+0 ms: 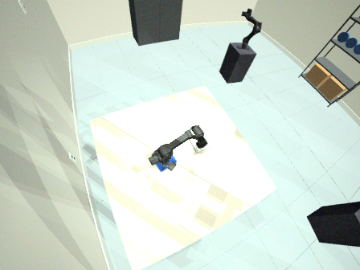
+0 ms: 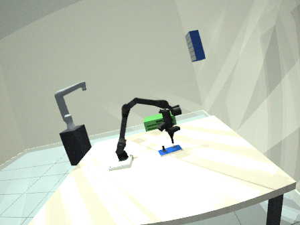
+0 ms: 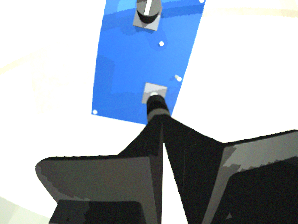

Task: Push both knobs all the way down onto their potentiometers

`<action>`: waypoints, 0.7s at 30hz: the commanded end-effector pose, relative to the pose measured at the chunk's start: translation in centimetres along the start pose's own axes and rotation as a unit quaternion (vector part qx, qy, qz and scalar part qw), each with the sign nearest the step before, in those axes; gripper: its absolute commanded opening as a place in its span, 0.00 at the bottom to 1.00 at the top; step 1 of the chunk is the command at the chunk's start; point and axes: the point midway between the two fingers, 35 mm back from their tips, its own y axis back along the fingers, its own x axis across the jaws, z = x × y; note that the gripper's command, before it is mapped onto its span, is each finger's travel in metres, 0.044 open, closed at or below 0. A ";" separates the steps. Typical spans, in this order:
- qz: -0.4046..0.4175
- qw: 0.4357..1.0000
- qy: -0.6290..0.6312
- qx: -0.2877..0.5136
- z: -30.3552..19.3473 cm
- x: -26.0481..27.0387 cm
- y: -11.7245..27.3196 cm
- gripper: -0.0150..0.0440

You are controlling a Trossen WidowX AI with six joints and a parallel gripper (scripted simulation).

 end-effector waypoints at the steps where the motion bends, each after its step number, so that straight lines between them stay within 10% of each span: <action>1: 0.002 1.000 -0.002 -0.001 0.0 0.1 -0.5 0.25; 21: 0.002 1.000 -0.002 -0.001 0.0 0.1 -1.1 0.25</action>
